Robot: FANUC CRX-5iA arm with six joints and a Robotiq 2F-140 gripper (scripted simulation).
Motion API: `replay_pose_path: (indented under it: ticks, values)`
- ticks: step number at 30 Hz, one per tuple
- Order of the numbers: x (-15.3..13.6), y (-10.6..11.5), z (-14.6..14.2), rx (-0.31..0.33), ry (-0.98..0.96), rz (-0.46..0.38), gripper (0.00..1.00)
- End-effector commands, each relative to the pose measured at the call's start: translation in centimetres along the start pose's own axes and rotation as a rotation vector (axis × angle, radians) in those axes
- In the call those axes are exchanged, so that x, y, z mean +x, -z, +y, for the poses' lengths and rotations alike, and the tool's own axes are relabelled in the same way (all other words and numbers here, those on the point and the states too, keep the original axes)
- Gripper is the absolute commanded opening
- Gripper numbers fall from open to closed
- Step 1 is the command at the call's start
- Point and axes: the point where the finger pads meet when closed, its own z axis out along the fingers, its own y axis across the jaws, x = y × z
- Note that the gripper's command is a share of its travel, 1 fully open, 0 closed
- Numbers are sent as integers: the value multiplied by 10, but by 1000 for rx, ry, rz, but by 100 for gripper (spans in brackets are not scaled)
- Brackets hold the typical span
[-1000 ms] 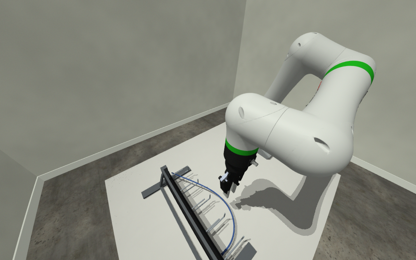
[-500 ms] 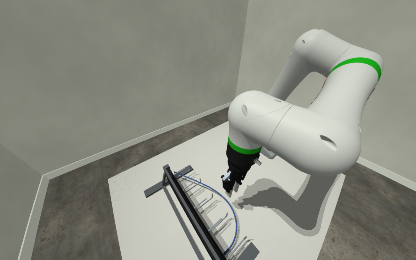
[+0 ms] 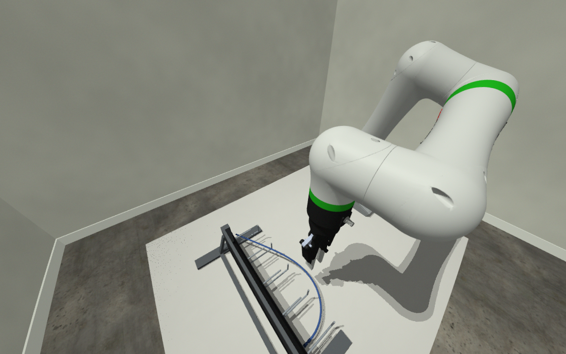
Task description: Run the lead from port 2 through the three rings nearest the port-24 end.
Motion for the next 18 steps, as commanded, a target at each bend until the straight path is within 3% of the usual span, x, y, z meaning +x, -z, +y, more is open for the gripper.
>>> replay_pose_path:
  ticks: [1,18]
  values:
    - [0,-4,0,0,0,0,20]
    - [0,-40,0,0,0,0,20]
